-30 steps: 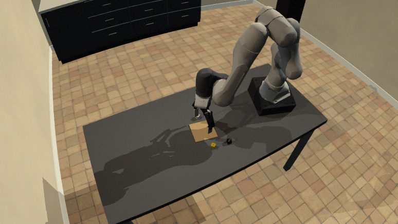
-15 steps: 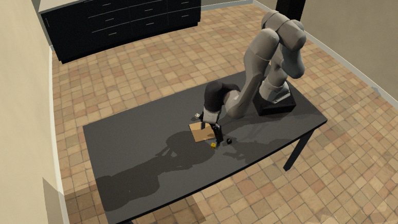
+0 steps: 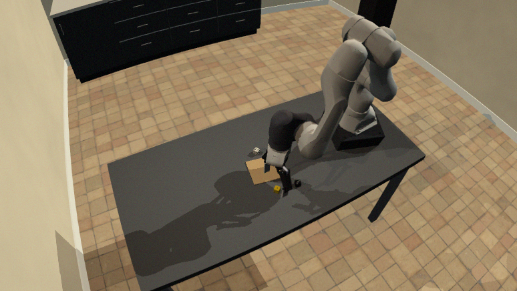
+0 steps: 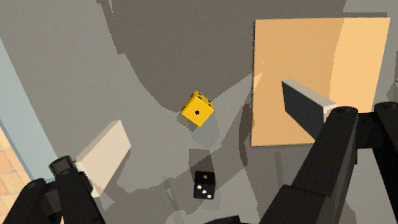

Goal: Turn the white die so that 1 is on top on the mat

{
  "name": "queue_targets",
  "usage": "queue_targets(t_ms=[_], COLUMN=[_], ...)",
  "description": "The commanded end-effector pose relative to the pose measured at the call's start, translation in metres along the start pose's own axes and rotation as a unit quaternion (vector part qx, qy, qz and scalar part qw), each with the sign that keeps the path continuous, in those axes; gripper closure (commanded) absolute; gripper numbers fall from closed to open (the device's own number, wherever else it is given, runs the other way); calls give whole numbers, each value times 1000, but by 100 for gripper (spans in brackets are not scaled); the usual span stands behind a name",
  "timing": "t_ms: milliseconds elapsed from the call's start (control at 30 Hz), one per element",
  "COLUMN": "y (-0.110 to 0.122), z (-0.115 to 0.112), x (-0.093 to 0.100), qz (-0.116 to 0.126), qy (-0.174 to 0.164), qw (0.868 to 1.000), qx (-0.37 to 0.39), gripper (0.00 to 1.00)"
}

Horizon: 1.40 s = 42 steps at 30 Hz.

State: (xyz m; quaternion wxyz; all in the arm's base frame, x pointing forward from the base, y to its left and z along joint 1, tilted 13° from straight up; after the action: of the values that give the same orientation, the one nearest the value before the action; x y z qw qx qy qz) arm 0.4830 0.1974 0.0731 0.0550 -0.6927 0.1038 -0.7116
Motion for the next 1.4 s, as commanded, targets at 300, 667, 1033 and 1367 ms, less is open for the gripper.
queue_targets(t_ms=[300,667,1033,1367], y=[-1,-1,-1,0], z=[1,1,1,-14], x=[1,1,1,1], qz=[1,1,1,1], qy=[0,0,0,0], qw=[1000,1000,1000,1000], qx=[-18,-18,-18,-18], gripper=[0,0,0,0])
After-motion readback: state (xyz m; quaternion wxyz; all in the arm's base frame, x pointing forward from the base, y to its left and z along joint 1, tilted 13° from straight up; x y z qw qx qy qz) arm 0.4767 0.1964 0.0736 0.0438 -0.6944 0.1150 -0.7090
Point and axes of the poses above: the point where the finger pads meet when closed, its own x axis back along the fingers, its own y axis across the jaws, z = x × y, the point moved 6 cm from there along x, back along the fingers, and after that the axes turned 15 degrees about -x, right-handed, at the moved point
